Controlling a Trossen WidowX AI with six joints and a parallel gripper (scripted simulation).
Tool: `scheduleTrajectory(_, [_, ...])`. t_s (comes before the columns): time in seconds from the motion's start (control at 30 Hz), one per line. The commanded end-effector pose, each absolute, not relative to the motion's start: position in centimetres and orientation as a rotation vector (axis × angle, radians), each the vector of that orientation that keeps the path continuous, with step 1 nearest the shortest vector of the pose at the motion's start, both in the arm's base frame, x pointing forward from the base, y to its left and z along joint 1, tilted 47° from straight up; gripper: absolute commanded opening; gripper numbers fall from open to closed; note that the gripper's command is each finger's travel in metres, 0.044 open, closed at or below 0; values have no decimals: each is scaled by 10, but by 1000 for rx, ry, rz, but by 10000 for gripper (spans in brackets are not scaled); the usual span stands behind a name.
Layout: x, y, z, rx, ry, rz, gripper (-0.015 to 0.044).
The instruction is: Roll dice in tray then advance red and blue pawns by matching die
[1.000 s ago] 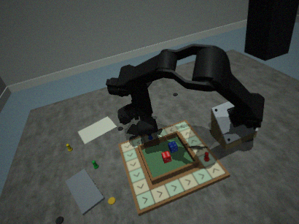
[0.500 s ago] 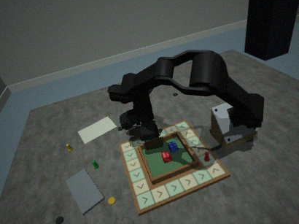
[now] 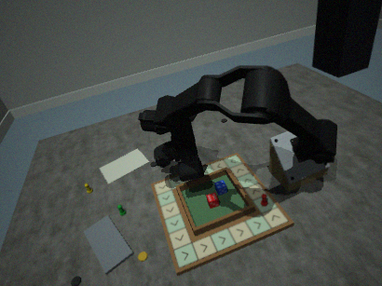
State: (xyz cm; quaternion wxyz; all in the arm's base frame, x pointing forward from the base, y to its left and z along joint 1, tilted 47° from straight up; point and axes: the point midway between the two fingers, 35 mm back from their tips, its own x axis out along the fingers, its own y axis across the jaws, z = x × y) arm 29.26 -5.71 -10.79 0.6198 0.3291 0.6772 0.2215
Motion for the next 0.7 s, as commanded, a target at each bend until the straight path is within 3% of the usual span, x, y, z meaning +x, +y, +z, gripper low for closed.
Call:
scheduleTrajectory(0.0, [293,-57,-108,761,1555,508,0])
scheduleTrajectory(0.67, [300,-133,-40,758,1556,493,0])
